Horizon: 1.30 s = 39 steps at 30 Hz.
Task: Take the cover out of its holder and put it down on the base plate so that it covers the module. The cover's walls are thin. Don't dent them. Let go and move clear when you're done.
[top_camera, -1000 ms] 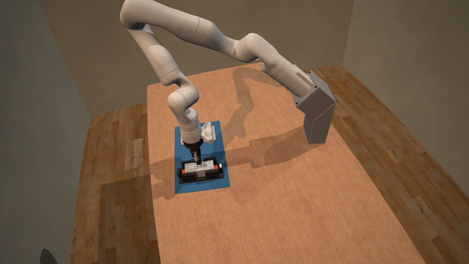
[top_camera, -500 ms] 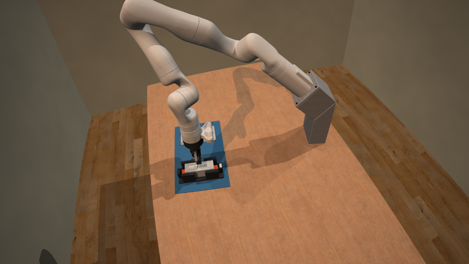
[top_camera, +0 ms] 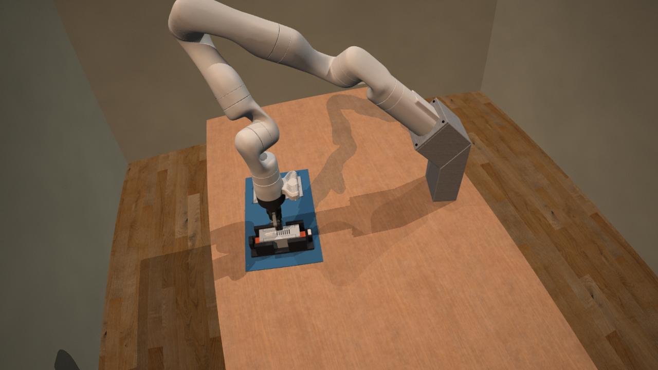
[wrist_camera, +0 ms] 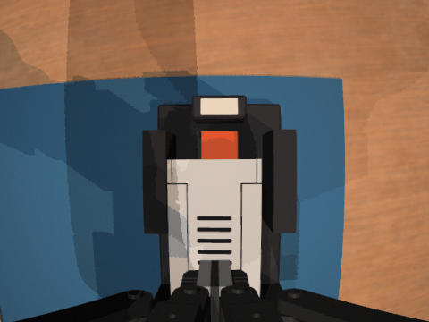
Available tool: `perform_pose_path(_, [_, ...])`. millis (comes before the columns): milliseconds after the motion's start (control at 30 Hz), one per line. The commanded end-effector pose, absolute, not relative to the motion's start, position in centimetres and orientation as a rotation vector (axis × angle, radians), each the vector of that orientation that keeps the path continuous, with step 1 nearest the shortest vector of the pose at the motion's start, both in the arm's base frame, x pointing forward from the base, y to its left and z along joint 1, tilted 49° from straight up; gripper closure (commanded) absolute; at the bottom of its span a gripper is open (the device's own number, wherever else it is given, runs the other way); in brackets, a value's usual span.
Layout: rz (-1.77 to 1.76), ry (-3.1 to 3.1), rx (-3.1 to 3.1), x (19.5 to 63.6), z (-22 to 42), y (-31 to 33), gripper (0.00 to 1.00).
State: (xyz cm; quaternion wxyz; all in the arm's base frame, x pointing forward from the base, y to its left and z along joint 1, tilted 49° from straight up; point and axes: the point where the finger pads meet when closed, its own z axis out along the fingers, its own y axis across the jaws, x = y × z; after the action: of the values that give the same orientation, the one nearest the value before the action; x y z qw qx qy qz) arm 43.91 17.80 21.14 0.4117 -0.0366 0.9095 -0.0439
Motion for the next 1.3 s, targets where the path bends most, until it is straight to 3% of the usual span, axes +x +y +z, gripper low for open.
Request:
perform_pose_path(0, [-0.109, 2.288, -0.093, 43.9, 21.2, 17.8, 0.00])
perform_pose_path(1100, [-0.109, 2.288, -0.093, 43.9, 21.2, 17.8, 0.00])
perform_pose_path(1267, [-0.104, 2.285, -0.092, 45.9, 19.7, 17.8, 0.00])
